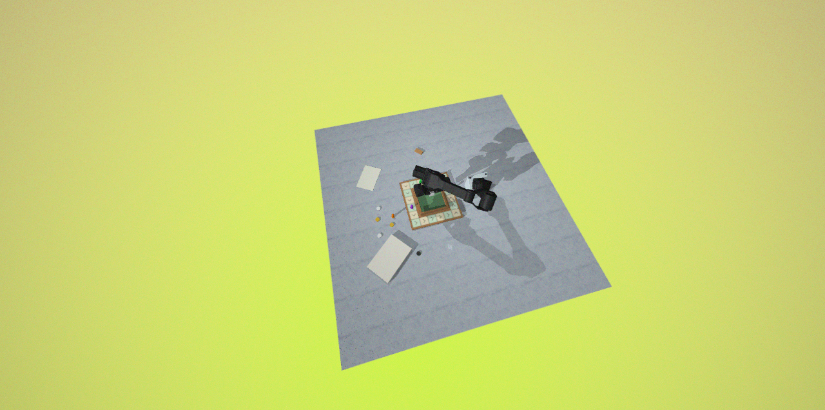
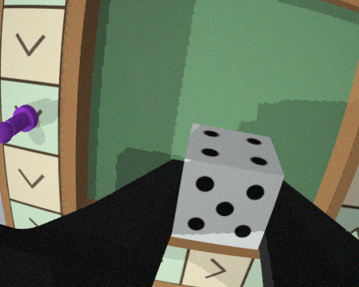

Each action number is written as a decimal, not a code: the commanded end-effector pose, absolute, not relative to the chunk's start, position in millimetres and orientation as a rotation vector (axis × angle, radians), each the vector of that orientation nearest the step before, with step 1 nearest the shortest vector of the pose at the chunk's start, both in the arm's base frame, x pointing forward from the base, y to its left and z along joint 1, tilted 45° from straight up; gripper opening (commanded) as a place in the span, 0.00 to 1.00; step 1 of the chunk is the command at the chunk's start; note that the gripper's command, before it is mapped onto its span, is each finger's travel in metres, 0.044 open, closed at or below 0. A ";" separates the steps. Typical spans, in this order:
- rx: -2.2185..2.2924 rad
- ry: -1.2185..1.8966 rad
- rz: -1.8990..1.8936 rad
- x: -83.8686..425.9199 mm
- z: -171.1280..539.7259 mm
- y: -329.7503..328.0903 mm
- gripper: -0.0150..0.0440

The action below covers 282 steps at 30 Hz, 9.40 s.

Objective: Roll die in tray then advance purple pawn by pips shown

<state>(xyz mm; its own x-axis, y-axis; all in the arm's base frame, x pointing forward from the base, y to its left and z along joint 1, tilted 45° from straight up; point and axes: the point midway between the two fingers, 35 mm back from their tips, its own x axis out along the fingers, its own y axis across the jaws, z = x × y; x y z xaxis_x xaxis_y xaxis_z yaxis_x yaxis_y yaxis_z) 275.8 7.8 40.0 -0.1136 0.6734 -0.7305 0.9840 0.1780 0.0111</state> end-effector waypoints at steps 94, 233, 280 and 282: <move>1.191 1.846 -0.237 301.8 46.8 6.4 0.73; 0.117 1.294 1.063 337.4 110.7 64.6 0.25; 0.126 1.291 1.073 275.9 70.9 139.4 0.25; 0.118 1.288 1.073 277.1 73.8 136.8 0.30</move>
